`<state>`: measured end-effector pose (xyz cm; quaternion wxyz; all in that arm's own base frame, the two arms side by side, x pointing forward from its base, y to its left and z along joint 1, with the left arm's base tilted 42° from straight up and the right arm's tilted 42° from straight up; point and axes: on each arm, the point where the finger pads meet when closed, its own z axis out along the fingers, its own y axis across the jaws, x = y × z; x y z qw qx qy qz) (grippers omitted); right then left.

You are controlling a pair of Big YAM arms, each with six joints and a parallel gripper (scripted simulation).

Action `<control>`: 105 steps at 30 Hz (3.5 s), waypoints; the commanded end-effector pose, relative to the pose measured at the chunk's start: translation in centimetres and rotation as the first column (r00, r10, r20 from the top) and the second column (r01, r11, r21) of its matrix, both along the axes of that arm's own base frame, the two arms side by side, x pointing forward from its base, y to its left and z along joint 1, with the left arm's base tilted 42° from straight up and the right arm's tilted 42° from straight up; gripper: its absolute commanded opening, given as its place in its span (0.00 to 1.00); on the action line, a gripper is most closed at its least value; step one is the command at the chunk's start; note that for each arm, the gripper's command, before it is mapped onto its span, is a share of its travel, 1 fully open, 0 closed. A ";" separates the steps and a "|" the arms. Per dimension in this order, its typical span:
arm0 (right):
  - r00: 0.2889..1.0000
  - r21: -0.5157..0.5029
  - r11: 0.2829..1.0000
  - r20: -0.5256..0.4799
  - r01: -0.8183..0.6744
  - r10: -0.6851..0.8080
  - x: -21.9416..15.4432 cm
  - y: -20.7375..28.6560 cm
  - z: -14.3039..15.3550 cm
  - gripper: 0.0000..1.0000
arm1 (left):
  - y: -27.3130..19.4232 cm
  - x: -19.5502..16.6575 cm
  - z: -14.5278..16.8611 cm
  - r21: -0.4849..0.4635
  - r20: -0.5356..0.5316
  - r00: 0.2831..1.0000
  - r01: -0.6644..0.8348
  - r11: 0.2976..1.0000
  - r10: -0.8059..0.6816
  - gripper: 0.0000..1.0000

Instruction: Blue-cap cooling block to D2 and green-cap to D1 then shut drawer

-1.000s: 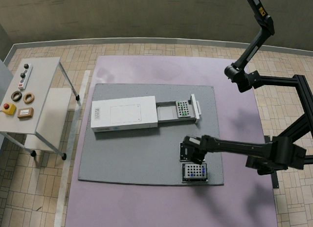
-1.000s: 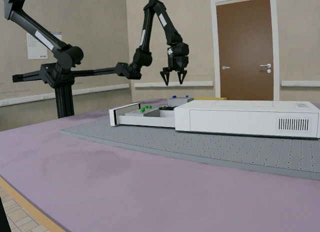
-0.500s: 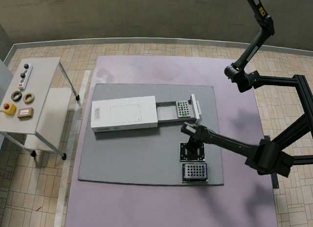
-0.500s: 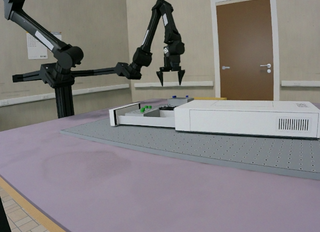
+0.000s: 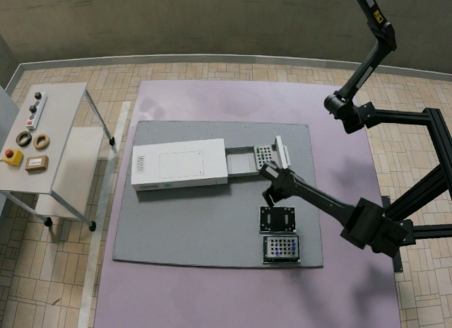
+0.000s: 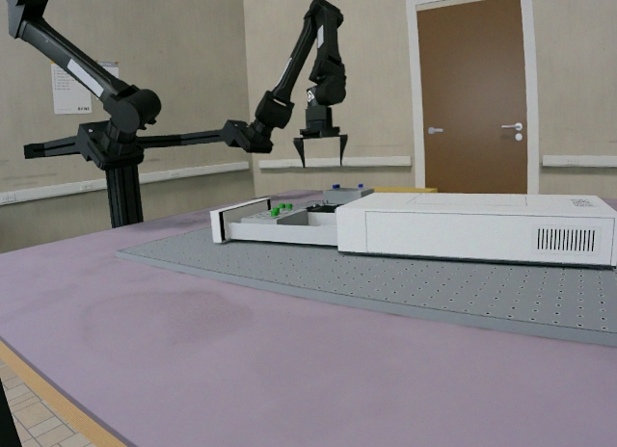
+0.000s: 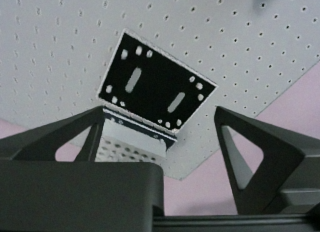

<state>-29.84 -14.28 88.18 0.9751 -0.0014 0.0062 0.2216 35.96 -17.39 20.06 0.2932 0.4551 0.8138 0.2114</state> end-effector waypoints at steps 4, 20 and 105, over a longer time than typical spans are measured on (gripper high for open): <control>1.000 0.007 1.000 0.016 0.001 -0.001 -1.0 -0.6 0.1 0.00 | -4.7 1.1 1.8 0.170 -0.024 0.976 0.219 0.961 -0.218 1.00; 1.000 0.007 1.000 0.016 0.001 -0.001 -1.0 -0.6 0.1 0.00 | -10.4 1.9 2.2 0.221 -0.043 0.960 0.279 0.935 -0.277 1.00; 1.000 0.007 1.000 0.016 0.001 -0.001 -1.0 -0.6 0.1 0.00 | -26.4 3.5 3.2 0.208 -0.037 0.958 0.285 0.936 -0.283 1.00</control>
